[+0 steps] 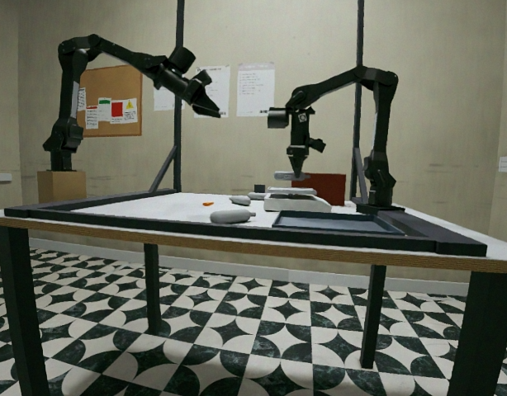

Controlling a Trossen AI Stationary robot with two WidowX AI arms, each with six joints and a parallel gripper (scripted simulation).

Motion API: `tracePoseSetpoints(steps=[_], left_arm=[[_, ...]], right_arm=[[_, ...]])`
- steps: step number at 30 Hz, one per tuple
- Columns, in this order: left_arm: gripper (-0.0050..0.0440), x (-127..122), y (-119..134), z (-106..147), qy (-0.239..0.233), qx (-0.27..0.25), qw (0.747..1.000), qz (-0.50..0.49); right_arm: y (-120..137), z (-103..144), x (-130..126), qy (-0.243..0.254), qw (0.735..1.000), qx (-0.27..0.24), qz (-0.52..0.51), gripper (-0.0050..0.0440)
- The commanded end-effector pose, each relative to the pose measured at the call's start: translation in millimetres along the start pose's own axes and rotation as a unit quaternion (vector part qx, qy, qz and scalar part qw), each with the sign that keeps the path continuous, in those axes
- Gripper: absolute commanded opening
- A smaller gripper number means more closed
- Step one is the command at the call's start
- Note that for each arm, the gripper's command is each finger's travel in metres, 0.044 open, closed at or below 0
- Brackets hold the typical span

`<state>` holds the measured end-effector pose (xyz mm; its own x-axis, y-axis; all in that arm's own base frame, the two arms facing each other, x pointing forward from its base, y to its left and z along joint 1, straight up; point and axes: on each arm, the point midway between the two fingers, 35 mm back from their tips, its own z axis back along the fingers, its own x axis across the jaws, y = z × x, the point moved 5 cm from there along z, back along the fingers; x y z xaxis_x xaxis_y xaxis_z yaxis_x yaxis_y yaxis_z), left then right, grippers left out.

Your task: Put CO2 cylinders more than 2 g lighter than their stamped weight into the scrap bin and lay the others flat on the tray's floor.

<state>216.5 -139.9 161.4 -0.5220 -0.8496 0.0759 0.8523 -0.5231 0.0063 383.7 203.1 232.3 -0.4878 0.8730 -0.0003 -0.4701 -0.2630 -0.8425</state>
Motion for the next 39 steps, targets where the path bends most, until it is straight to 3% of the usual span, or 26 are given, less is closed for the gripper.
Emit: tracePoseSetpoints(steps=[1,7,18,22,33,34,39], left_arm=[[-0.005,0.9,0.1,2.3,-0.001,0.008,1.0,0.001],[-0.005,1.1,-2.0,2.4,-0.001,0.012,1.0,0.001],[-0.005,-1.0,-3.7,-24.2,-0.001,0.003,1.0,0.002],[-0.005,-0.5,5.8,-19.4,-0.001,0.014,1.0,0.001],[-0.005,-1.0,2.5,-19.6,0.0,0.013,1.0,0.001],[0.0024,-1.0,2.5,-19.6,0.0,0.013,1.0,0.001],[0.0144,-1.0,2.5,-19.6,0.0,0.013,1.0,0.001]], right_arm=[[-15.0,4.0,-0.5,0.002,1.0,-0.021,-0.002,0.044],[-17.9,7.7,-0.4,0.002,1.0,-0.026,-0.002,0.044],[-13.1,7.1,-0.2,0.001,1.0,-0.02,0.0,0.044],[-13.1,7.1,-0.2,0.001,1.0,-0.02,0.0,0.044],[-13.1,7.1,-0.2,0.001,1.0,-0.02,0.0,0.044],[-13.1,7.1,-0.2,0.001,1.0,-0.02,0.0,0.044],[-13.1,7.1,-0.2,0.001,1.0,-0.02,0.0,0.044]])
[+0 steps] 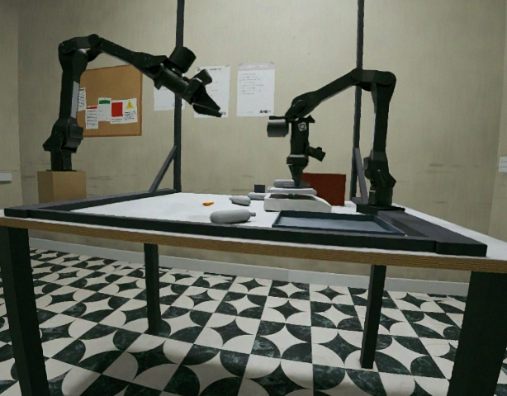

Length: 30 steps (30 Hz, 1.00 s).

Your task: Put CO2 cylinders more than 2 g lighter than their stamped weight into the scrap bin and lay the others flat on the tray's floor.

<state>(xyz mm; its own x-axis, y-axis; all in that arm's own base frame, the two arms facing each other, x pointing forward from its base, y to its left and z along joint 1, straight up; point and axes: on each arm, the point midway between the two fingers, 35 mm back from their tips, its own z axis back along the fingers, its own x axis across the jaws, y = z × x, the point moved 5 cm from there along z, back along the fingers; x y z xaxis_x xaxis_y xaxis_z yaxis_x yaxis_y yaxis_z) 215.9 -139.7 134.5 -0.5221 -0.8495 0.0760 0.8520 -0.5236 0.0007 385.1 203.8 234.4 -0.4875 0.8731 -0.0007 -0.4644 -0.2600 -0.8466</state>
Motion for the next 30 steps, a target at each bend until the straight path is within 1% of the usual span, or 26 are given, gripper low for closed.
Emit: tracePoseSetpoints(steps=[1,2,4,7,8,11,17,19,20,23,24,25,27,30], left_arm=[[0.0144,0.9,3.2,7.2,0.0,0.016,1.0,0.002],[0.0144,0.9,3.2,7.2,0.0,0.016,1.0,0.002],[0.0192,0.9,3.2,7.2,0.0,0.016,1.0,0.002],[0.0192,0.9,3.2,7.2,0.0,0.016,1.0,0.002],[0.0216,1.2,4.2,13.9,-0.001,0.025,1.0,0.001],[0.0288,0.4,3.7,23.0,-0.001,0.025,1.0,0.002],[0.0432,0.2,1.5,66.3,-0.001,0.025,1.0,0.0],[0.0432,0.2,1.5,66.3,-0.001,0.025,1.0,0.0],[0.044,0.4,2.4,63.8,-0.001,0.02,1.0,0.0],[0.044,1.9,-0.8,61.3,0.001,0.017,1.0,-0.022],[0.044,2.7,-3.1,64.0,0.003,0.024,0.999,-0.039],[0.044,3.0,-6.5,61.4,0.004,0.02,0.998,-0.057],[0.044,4.6,-11.2,62.3,0.008,0.025,0.993,-0.112],[0.044,7.5,-18.9,63.6,0.015,0.033,0.978,-0.206]], right_arm=[[-10.6,7.3,-0.1,0.001,1.0,-0.016,-0.001,0.044],[-10.6,7.3,-0.1,0.001,1.0,-0.016,-0.001,0.044],[-10.6,7.3,-0.1,0.001,1.0,-0.016,-0.001,0.044],[-10.6,7.3,-0.1,0.001,1.0,-0.016,-0.001,0.044],[-10.6,7.3,-0.1,0.001,1.0,-0.016,-0.001,0.044],[-10.6,7.3,-0.1,0.001,1.0,-0.016,-0.001,0.044],[-10.6,7.3,-0.1,0.001,1.0,-0.016,-0.001,0.044],[-10.6,7.3,-0.1,0.001,1.0,-0.016,-0.001,0.044],[-10.6,7.3,-0.1,0.001,1.0,-0.016,-0.001,0.044],[-10.6,7.3,-0.1,0.001,1.0,-0.016,-0.001,0.044],[-10.6,7.3,-0.1,0.001,1.0,-0.016,-0.001,0.044],[-10.6,7.3,-0.1,0.001,1.0,-0.016,-0.001,0.044],[-10.6,7.3,-0.1,0.001,1.0,-0.016,-0.001,0.044],[-10.6,7.3,-0.1,0.001,1.0,-0.016,-0.001,0.044]])
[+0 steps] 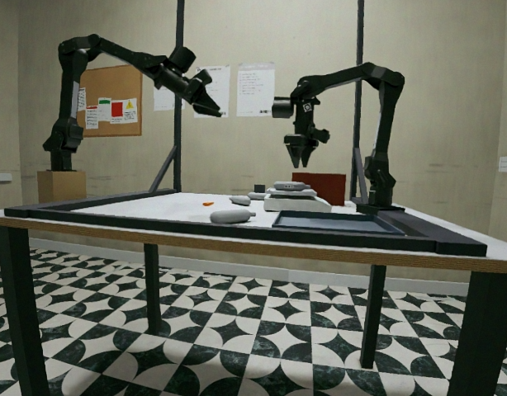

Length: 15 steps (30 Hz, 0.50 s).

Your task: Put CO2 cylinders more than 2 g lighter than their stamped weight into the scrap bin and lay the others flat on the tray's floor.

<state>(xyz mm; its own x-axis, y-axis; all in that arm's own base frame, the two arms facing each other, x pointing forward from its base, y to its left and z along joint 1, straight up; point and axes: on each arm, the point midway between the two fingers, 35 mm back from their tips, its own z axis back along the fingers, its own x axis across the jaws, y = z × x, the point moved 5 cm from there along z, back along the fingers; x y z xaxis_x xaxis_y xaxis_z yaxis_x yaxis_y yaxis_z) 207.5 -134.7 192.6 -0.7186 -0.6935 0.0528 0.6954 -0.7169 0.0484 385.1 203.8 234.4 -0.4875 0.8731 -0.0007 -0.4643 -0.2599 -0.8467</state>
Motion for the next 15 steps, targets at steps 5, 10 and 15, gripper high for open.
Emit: tracePoseSetpoints(steps=[5,10,15], left_arm=[[0.044,10.7,-16.7,7.3,0.015,0.026,0.98,-0.199],[0.044,15.5,-24.9,8.1,0.026,0.032,0.952,-0.304],[0.044,20.2,-33.8,8.3,0.038,0.037,0.909,-0.414]], right_arm=[[-10.6,7.3,-0.1,0.001,1.0,-0.016,-0.001,0.044],[-10.6,7.3,-0.1,0.001,1.0,-0.016,-0.001,0.044],[-10.6,7.3,-0.1,0.001,1.0,-0.016,-0.001,0.044]])
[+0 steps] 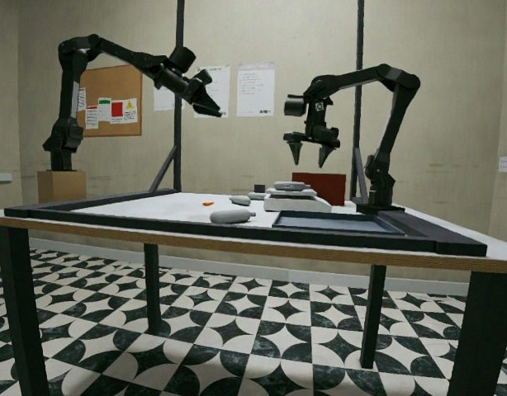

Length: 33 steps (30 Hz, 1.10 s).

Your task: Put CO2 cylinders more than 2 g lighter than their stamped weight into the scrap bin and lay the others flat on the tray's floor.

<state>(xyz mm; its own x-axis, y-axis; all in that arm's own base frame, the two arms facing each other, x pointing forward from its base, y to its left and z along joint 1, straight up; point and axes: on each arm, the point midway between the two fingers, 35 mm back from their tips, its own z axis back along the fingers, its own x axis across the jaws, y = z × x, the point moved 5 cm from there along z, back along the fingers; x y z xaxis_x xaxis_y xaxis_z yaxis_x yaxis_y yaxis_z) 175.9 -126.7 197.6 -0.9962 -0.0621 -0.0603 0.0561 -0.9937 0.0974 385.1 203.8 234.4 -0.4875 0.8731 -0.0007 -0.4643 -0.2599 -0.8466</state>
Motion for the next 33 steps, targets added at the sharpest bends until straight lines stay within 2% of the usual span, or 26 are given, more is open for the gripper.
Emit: tracePoseSetpoints(steps=[1,6,8,11,17,23,25,33], left_arm=[[0.044,7.9,-3.6,3.6,0.016,0.011,0.995,-0.094],[0.044,16.9,-7.5,3.9,0.028,0.012,0.977,-0.211],[0.044,16.9,-7.5,3.9,0.028,0.012,0.977,-0.211],[0.044,23.7,-10.6,3.7,0.038,0.011,0.953,-0.299],[0.044,36.6,-17.1,2.2,0.058,0.005,0.883,-0.466],[0.044,47.7,-23.6,-0.3,0.075,-0.006,0.791,-0.607],[0.044,47.7,-23.6,-0.3,0.075,-0.006,0.791,-0.607],[0.044,59.9,-31.3,-4.8,0.093,-0.025,0.653,-0.751]], right_arm=[[-10.6,7.3,-0.1,0.001,1.0,-0.016,-0.001,0.044],[-10.6,7.3,-0.1,0.001,1.0,-0.016,-0.001,0.044],[-10.6,7.3,-0.1,0.001,1.0,-0.016,-0.001,0.044],[-10.6,7.3,-0.1,0.001,1.0,-0.016,-0.001,0.044],[-10.6,7.3,-0.1,0.001,1.0,-0.016,-0.001,0.044],[-10.6,7.3,-0.1,0.001,1.0,-0.016,-0.001,0.044],[-10.6,7.3,-0.1,0.001,1.0,-0.016,-0.001,0.044],[-10.6,7.3,-0.1,0.001,1.0,-0.016,-0.001,0.044]])
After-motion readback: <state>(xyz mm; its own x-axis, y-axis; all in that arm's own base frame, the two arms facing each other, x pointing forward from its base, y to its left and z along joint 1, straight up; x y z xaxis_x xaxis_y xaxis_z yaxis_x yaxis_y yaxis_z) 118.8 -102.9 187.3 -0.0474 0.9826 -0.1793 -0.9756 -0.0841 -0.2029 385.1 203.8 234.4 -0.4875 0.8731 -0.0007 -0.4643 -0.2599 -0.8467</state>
